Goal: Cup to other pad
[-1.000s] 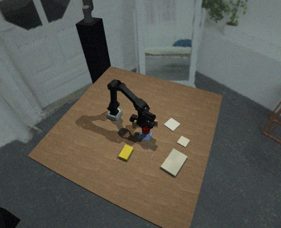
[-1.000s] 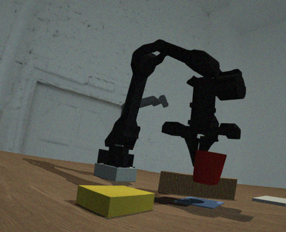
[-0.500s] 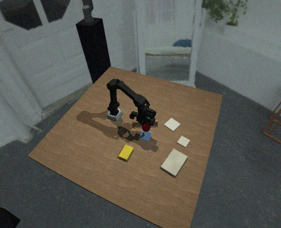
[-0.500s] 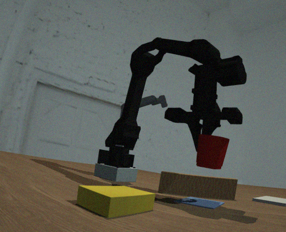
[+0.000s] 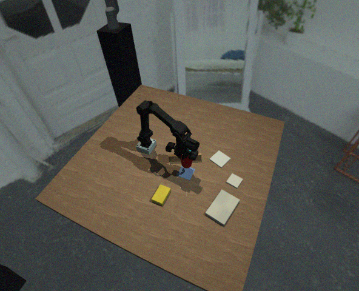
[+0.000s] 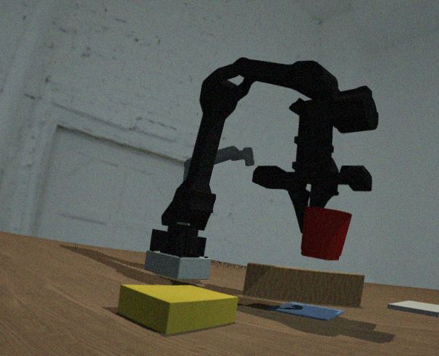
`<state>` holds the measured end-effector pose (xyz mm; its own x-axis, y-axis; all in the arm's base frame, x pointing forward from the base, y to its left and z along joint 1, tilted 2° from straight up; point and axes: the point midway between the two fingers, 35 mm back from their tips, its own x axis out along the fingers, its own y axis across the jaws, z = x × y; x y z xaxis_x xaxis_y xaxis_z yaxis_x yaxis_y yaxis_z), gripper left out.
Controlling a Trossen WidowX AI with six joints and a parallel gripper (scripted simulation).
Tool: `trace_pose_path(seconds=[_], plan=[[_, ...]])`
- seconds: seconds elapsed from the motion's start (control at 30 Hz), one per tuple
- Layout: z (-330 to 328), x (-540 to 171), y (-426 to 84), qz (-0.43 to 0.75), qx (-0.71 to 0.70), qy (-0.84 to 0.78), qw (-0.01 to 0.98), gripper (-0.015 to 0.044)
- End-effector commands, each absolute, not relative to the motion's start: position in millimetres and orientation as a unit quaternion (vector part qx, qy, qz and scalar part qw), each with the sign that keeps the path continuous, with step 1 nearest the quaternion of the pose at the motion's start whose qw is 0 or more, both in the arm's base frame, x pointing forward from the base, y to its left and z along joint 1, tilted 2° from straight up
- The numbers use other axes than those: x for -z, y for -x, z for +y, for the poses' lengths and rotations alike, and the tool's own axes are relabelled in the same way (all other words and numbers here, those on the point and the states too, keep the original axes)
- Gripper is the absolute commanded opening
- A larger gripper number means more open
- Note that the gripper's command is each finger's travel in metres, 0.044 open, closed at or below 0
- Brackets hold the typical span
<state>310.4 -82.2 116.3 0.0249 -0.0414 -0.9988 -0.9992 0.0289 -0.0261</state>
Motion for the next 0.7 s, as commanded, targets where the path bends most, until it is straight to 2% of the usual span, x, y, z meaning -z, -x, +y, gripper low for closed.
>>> trace_pose_path(seconds=[0.0,0.67], plan=[[-78.7,-115.9,-308.9,0.512,-0.475,0.509,0.503,0.0],[-32.6,-116.4,-288.2,0.513,-0.476,0.506,0.504,0.0]])
